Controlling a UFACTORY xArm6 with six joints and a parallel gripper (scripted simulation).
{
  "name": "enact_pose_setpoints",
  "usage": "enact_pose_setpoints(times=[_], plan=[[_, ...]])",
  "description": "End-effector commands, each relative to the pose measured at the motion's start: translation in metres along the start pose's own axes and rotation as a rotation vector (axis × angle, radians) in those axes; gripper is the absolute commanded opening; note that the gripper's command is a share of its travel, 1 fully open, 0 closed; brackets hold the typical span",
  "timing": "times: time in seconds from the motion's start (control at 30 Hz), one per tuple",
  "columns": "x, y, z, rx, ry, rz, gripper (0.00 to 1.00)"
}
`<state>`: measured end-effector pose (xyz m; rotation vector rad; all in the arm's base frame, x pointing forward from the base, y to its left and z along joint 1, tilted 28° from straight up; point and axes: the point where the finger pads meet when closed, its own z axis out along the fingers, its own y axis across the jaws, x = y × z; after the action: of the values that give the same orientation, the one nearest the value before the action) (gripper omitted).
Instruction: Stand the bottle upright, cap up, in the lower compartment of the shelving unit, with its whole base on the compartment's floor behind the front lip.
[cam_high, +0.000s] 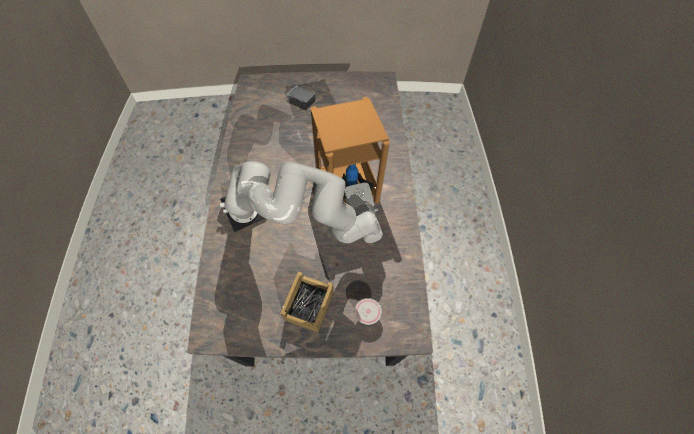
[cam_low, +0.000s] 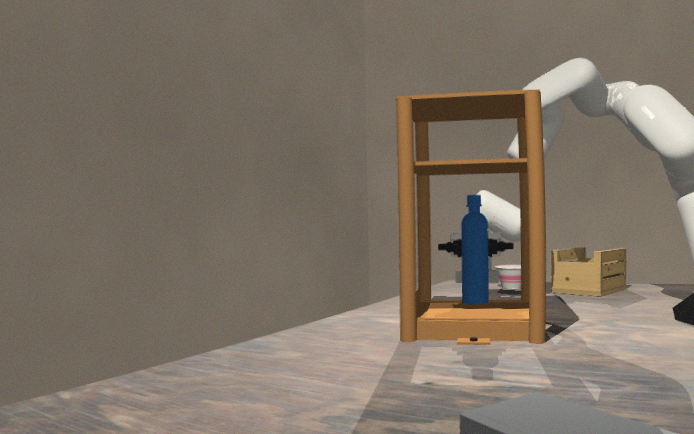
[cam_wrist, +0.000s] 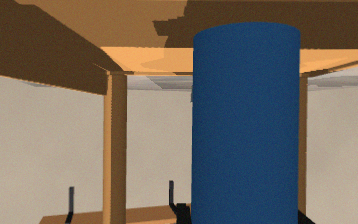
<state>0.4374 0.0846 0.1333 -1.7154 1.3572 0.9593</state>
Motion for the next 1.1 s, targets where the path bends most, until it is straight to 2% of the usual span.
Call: enact_pose_setpoints(times=[0.0, 0.4, 0.43, 0.5, 0.53, 0.6, 0.63, 0.7, 0.73, 0.87, 0.9, 1.07], plan=[[0.0038, -0.0011, -0.0005, 0.000, 0.001, -0.004, 0.00], [0.0038, -0.0011, -0.0005, 0.000, 0.001, -0.004, 0.00], [0.0038, -0.0011, -0.0005, 0.000, 0.001, -0.004, 0.14], [0.0038, -0.0011, -0.0005, 0.000, 0.001, -0.004, 0.14], [0.0038, -0.0011, -0.0005, 0.000, 0.001, -0.004, 0.28], [0.0038, -0.0011, -0.0005, 0.000, 0.001, -0.004, 0.28], [0.0038, -0.0011, -0.0005, 0.000, 0.001, -0.004, 0.42], [0.0038, -0.0011, -0.0005, 0.000, 0.001, -0.004, 0.42], [0.0038, -0.0011, -0.0005, 0.000, 0.001, -0.004, 0.56], [0.0038, -0.0011, -0.0005, 0.000, 0.001, -0.004, 0.56], [0.0038, -0.0011, -0.0005, 0.000, 0.001, -0.004, 0.71], [0.0038, -0.0011, -0.0005, 0.000, 0.001, -0.004, 0.71]])
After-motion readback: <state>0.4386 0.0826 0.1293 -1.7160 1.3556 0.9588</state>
